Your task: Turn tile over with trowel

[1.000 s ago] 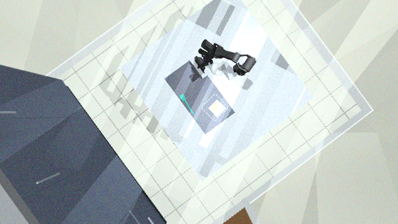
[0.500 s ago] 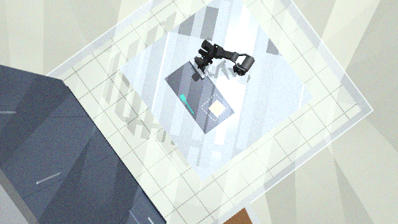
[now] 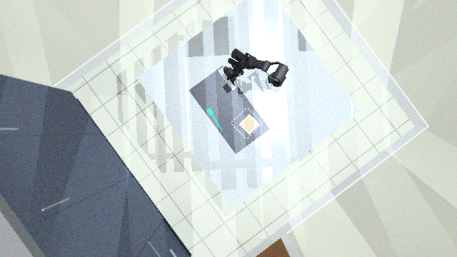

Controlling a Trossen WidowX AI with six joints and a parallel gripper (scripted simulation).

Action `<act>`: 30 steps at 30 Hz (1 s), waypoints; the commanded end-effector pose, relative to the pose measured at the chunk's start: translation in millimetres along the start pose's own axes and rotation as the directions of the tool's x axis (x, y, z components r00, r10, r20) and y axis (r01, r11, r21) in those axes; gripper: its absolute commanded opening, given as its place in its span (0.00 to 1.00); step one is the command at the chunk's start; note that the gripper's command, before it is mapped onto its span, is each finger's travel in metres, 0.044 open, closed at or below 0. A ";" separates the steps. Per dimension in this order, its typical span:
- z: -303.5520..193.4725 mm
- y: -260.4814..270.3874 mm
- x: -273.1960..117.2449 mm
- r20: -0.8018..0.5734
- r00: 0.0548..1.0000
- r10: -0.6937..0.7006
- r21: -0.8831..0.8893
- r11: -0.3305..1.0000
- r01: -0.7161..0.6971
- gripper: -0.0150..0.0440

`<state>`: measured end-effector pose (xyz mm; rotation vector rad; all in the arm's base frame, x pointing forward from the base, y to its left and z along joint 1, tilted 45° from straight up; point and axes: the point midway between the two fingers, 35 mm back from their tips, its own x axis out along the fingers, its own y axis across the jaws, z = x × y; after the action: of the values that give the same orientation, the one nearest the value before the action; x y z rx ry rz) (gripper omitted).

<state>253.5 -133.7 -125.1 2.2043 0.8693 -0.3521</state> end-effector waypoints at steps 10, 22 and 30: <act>-0.4 0.3 1.1 -0.002 1.000 0.008 -0.002 1.000 -0.008 0.74; 0.8 0.2 -3.0 0.001 1.000 0.007 -0.002 1.000 -0.007 0.76; 4.1 -0.5 -26.8 0.010 1.000 0.001 -0.004 1.000 -0.001 0.76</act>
<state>240.0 -141.1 -119.5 2.2100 0.8681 -0.3569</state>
